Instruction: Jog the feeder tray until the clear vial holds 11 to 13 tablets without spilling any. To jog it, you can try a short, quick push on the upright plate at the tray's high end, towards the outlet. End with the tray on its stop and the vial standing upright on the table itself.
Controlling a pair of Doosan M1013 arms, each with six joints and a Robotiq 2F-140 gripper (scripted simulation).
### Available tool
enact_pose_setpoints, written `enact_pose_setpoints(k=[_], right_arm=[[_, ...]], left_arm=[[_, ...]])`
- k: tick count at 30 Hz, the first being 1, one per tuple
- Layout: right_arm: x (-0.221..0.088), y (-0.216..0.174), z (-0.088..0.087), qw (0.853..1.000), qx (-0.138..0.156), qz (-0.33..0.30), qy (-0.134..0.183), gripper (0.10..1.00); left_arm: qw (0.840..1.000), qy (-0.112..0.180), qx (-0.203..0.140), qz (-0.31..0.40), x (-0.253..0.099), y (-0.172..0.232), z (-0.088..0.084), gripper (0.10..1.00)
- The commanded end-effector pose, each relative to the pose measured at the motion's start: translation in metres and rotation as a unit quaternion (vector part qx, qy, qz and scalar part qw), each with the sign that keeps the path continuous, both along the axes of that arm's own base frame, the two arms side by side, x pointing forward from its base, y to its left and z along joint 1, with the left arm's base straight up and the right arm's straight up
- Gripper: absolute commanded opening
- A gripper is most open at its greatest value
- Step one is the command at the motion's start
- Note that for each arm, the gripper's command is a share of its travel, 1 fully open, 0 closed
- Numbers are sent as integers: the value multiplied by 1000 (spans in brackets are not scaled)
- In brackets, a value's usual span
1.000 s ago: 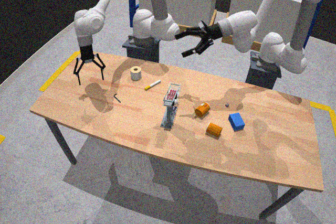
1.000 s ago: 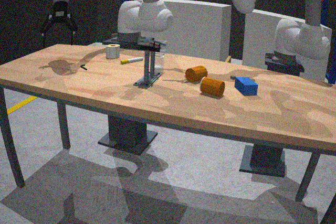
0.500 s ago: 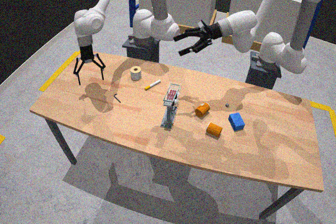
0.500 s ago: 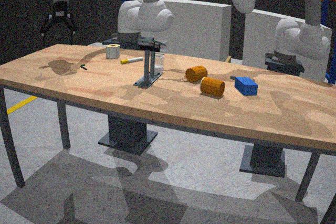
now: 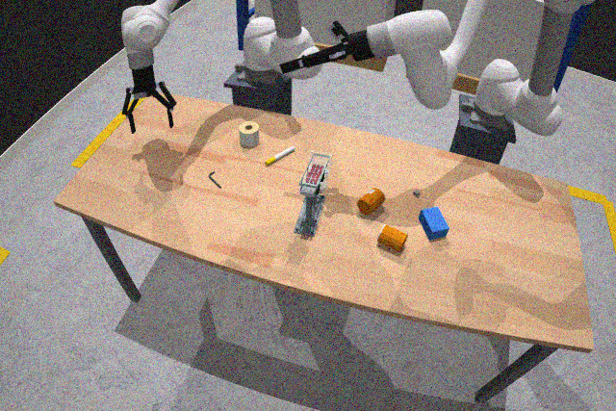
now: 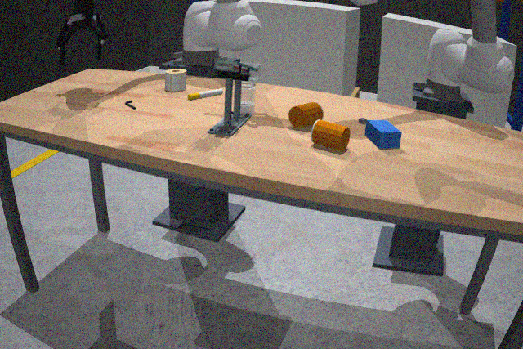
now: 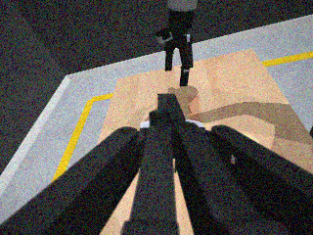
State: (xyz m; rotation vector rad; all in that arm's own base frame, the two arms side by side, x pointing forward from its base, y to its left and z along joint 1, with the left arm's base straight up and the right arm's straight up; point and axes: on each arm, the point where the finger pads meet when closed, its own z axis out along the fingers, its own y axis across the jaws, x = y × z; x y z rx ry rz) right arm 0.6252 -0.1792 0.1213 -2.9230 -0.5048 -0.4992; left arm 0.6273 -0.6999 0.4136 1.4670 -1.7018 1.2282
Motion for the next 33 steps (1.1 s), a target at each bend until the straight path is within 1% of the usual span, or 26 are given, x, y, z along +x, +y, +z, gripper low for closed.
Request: enact_pose_setpoints(k=[1,2,6,9,12,13,15,16,17,21,26,30,32,33], right_arm=[[-50,-49,9,995,22,-91,46,1000],[-61,-58,10,991,28,-116,56,1000],[-106,-92,16,979,44,-178,83,1000],[-141,-115,21,967,55,-226,103,1000],[-178,-135,27,951,67,-274,124,1000],[-191,-141,28,945,72,-290,130,1000],[-191,-141,28,945,72,-290,130,1000],[-223,-155,33,931,81,-326,146,1000],[-234,-159,35,923,85,-343,153,1000],[-287,-174,43,889,101,-408,180,1000],[-355,-185,54,838,122,-488,214,1000],[-409,-187,64,789,139,-549,240,1000],[-409,-187,64,789,139,-549,240,1000],[-443,-185,71,764,146,-576,251,1000]], left_arm=[[995,-52,35,-84,10,-25,4,99],[992,-64,43,-100,12,-29,3,99],[977,-114,76,-166,22,-40,-2,99],[960,-149,104,-213,31,-44,-8,99],[939,-182,134,-260,43,-45,-18,99],[931,-192,144,-274,48,-44,-21,99],[931,-192,144,-274,48,-44,-21,99],[911,-215,170,-309,60,-41,-30,99],[904,-222,179,-320,64,-39,-32,99],[866,-252,223,-369,87,-28,-47,99],[816,-278,279,-423,120,-7,-64,99],[775,-290,324,-459,147,15,-76,99],[775,-290,324,-459,147,15,-76,99],[750,-294,351,-478,164,29,-81,99]])
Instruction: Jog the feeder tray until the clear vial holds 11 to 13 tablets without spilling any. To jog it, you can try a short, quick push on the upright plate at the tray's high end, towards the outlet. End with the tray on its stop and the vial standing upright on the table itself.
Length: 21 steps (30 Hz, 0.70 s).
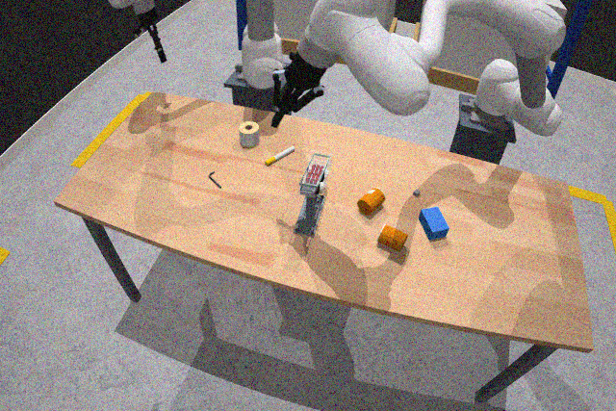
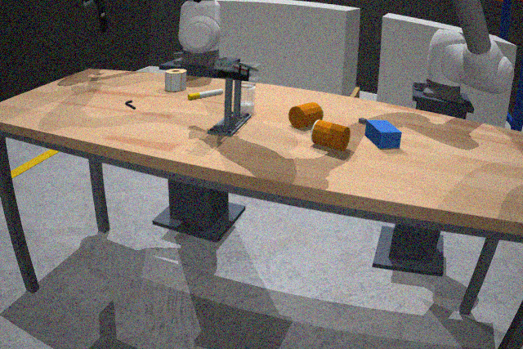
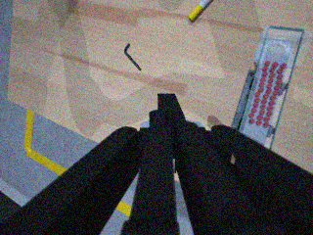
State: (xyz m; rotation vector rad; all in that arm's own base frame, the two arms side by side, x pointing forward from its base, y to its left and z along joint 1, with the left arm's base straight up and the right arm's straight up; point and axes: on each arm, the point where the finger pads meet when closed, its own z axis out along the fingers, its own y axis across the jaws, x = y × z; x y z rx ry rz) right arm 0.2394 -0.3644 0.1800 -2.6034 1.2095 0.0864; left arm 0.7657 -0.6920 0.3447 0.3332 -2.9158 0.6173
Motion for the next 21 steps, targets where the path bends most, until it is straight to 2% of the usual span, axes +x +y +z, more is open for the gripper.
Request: enact_pose_setpoints(k=[1,5,10,12,14,21], right_arm=[[-68,2,14,995,25,-88,41,1000],[-121,13,26,982,47,-167,74,1000],[-183,35,42,956,75,-261,114,1000],[-203,43,48,947,82,-285,125,1000],[-211,48,51,941,87,-300,131,1000],[-217,51,53,937,91,-310,136,1000]], left_arm=[[996,-24,72,-45,31,27,-14,99],[989,-45,125,-68,57,53,-20,99],[976,-64,188,-87,84,86,-23,99],[973,-67,204,-90,90,94,-23,99],[971,-68,209,-92,92,97,-23,99],[971,-68,209,-92,92,97,-23,99]])
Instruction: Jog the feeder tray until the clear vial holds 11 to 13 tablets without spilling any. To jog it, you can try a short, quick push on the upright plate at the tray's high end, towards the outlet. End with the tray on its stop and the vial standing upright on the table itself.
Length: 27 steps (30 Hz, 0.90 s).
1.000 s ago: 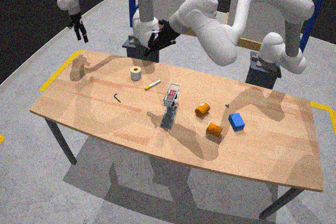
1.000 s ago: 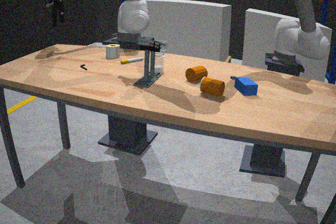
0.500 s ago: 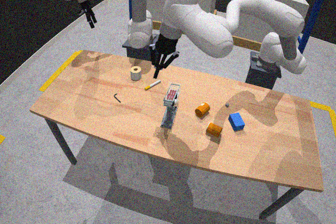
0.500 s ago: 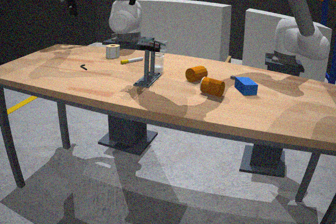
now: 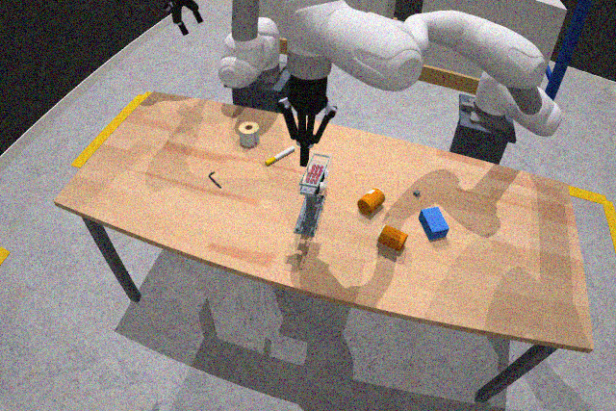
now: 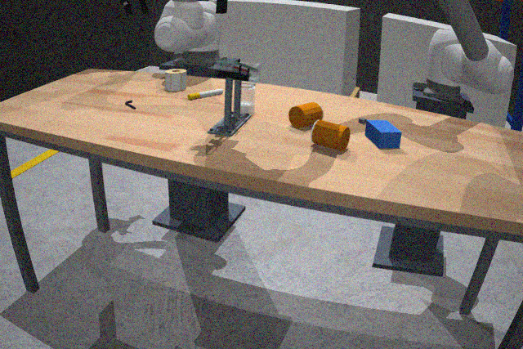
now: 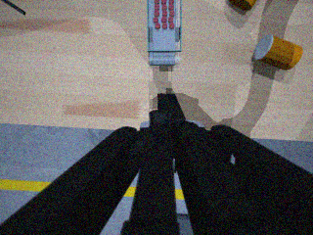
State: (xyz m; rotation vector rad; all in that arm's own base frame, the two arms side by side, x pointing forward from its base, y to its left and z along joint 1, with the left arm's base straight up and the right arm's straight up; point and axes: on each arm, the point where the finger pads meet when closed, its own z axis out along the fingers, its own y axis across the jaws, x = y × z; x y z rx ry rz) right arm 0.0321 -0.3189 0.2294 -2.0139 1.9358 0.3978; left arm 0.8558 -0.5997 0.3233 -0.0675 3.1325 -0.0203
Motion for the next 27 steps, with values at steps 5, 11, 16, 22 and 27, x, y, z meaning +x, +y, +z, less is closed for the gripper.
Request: enact_pose_setpoints(k=[5,11,16,22,27], right_arm=[[-9,6,3,1000,5,-11,7,1000],[-9,6,3,1000,5,-11,7,1000],[-9,6,3,1000,5,-11,7,1000],[-9,6,3,1000,5,-11,7,1000],[-9,6,3,1000,5,-11,7,1000]], left_arm=[[1000,4,7,-1,1,4,-2,99],[1000,2,6,-1,2,3,-8,99],[1000,2,5,-1,2,3,-19,99],[1000,2,5,-1,2,3,-51,99],[1000,2,5,-1,2,3,-85,99]])
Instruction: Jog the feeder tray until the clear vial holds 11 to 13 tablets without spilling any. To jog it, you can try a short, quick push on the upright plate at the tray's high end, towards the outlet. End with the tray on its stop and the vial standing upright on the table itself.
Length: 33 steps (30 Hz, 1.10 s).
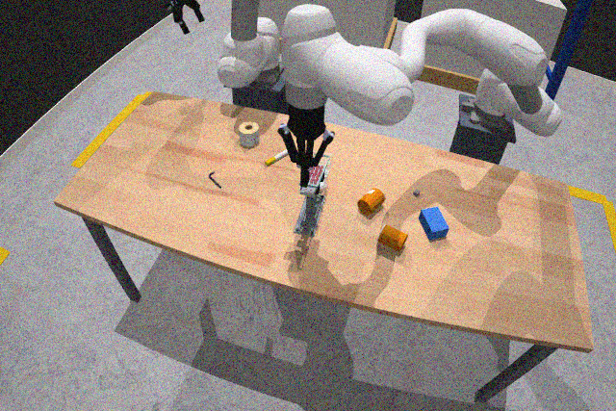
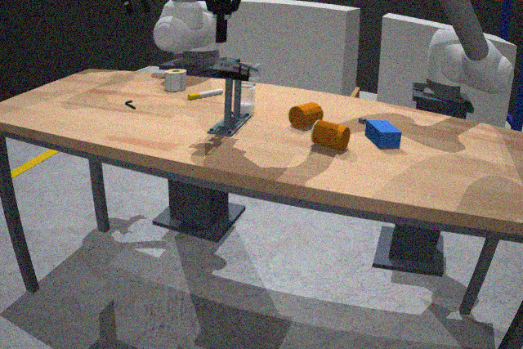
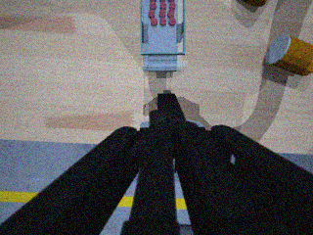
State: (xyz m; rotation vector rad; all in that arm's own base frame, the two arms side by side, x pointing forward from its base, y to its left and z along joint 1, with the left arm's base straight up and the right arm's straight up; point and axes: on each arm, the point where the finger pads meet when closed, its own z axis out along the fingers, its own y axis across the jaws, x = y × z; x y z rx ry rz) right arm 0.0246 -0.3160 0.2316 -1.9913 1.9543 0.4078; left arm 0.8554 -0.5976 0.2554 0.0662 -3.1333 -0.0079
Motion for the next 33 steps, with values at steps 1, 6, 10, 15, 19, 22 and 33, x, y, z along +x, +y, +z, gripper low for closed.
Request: enact_pose_setpoints(k=[1,6,10,15,19,22,33], right_arm=[[-2,3,1,1000,2,-1,3,1000],[-2,3,1,1000,2,-1,3,1000],[-2,3,1,1000,2,-1,3,1000],[-2,3,1,1000,2,-1,3,1000],[-2,3,1,1000,2,-1,3,1000],[-2,3,1,1000,2,-1,3,1000],[-2,3,1,1000,2,-1,3,1000]], left_arm=[[1000,-6,-3,0,3,1,-17,99],[1000,-6,-3,0,3,1,-41,99],[1000,-6,-3,0,3,1,-56,99],[1000,-6,-3,0,3,1,-60,99],[1000,-6,-3,0,2,0,-59,99],[1000,-6,-3,0,0,-1,-60,99],[1000,-6,-3,0,-6,-2,-61,99]])
